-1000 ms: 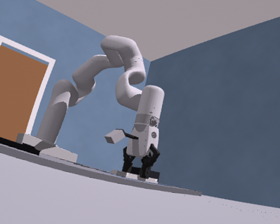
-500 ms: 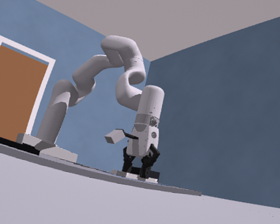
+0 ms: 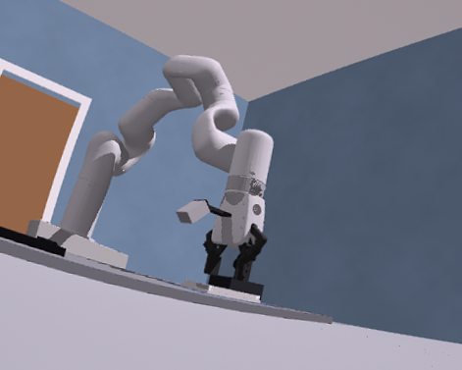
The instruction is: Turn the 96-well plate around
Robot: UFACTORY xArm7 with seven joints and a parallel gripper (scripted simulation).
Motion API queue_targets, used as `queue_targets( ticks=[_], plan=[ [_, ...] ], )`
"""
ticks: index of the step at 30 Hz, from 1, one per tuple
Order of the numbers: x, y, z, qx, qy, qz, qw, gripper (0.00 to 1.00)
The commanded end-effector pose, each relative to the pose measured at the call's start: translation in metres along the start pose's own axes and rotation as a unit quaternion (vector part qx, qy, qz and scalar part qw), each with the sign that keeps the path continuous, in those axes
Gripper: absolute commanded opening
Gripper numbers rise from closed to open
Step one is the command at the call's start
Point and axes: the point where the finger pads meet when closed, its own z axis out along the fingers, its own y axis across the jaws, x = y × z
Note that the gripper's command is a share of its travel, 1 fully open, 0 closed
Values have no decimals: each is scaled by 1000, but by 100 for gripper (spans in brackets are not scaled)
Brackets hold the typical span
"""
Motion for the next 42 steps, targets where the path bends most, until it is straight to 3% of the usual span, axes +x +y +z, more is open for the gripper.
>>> queue_targets(
  ticks=[1, 23, 42],
  plan=[
    [0, -1, -10, 2, -1, 0, 1000, 100],
    [0, -1, -64, 2, -1, 0, 1000, 100],
    [0, -1, -66, 2, -1, 0, 1000, 100]
  ],
)
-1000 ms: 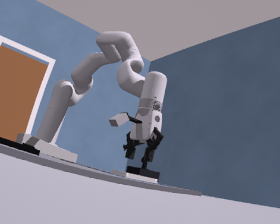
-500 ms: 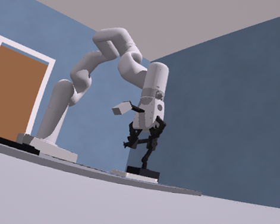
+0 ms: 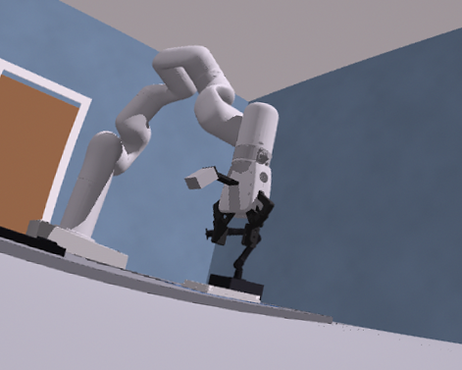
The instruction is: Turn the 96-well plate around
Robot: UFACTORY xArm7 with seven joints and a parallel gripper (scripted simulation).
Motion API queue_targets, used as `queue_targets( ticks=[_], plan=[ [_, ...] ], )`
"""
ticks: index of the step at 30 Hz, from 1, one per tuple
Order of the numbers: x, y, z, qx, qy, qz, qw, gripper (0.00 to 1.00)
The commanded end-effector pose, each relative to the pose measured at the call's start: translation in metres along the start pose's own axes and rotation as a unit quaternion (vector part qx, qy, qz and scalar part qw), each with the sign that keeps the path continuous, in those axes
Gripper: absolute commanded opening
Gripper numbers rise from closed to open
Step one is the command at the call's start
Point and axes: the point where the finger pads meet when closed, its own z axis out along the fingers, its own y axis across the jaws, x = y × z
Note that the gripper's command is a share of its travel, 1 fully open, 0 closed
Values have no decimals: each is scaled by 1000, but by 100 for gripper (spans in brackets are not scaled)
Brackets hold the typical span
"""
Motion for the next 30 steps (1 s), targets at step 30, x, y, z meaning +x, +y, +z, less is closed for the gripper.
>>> queue_targets(
  ticks=[30],
  plan=[
    [0, -2, -2, 1, -2, 420, 908, 100]
  ],
)
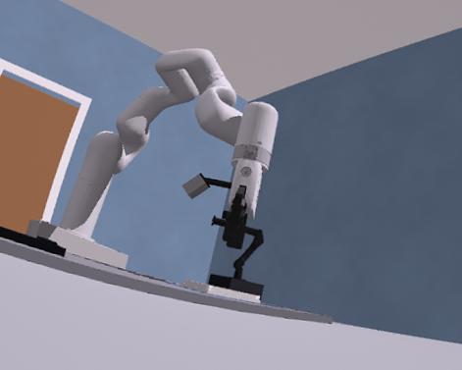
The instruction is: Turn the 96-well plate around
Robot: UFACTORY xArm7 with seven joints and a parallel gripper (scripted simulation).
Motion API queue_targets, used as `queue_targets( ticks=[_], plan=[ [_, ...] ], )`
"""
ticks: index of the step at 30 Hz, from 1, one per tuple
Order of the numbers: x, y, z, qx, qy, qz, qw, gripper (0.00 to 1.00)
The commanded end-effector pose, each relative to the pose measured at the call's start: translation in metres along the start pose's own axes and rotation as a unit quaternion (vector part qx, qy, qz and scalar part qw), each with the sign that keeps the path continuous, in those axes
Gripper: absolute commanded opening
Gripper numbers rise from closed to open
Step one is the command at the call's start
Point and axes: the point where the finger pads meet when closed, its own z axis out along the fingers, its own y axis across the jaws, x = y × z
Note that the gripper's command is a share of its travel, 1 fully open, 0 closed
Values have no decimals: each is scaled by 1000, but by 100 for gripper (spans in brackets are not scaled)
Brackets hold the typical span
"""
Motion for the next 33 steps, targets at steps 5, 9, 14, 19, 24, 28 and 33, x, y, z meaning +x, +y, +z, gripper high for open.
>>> queue_targets(
  ticks=[5, 9, 14, 19, 24, 28, 33],
  plan=[
    [-1, -1, -2, 4, 0, 100, 995, 100],
    [-1, -1, -2, 4, 0, 167, 986, 100],
    [-1, -1, -2, 4, 0, 248, 969, 100],
    [-1, -1, -2, 4, -1, 328, 945, 100],
    [-1, -1, -2, 3, -1, 375, 927, 100],
    [-1, -1, 3, 3, -1, 407, 913, 100],
    [-1, -1, 8, 3, -1, 482, 876, 100]
  ],
)
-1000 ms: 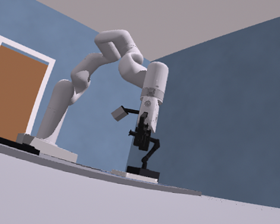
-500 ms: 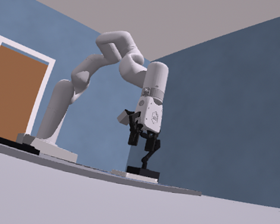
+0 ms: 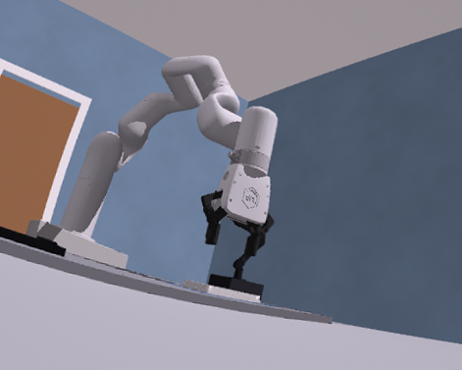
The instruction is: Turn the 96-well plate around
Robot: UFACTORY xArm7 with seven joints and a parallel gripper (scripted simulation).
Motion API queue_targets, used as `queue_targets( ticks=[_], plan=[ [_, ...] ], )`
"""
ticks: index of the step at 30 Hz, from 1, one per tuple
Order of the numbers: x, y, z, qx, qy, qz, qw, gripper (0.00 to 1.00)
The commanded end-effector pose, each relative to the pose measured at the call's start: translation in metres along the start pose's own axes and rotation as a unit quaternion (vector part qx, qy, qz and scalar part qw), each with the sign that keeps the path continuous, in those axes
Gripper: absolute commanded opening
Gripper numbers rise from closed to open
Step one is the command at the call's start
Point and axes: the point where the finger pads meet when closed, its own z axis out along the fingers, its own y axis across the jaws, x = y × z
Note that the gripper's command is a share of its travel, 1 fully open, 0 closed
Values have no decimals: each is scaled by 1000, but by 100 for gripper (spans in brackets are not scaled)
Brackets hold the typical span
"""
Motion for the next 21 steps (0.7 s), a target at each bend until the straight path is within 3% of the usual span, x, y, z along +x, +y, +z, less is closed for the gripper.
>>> queue_targets(
  ticks=[1, 10, 21],
  plan=[
    [-3, 1, -2, -1, -3, 63, 998, 100],
    [-3, 1, -2, -1, -3, 179, 984, 100],
    [-3, 1, -2, -1, -3, 340, 940, 100]
  ],
)
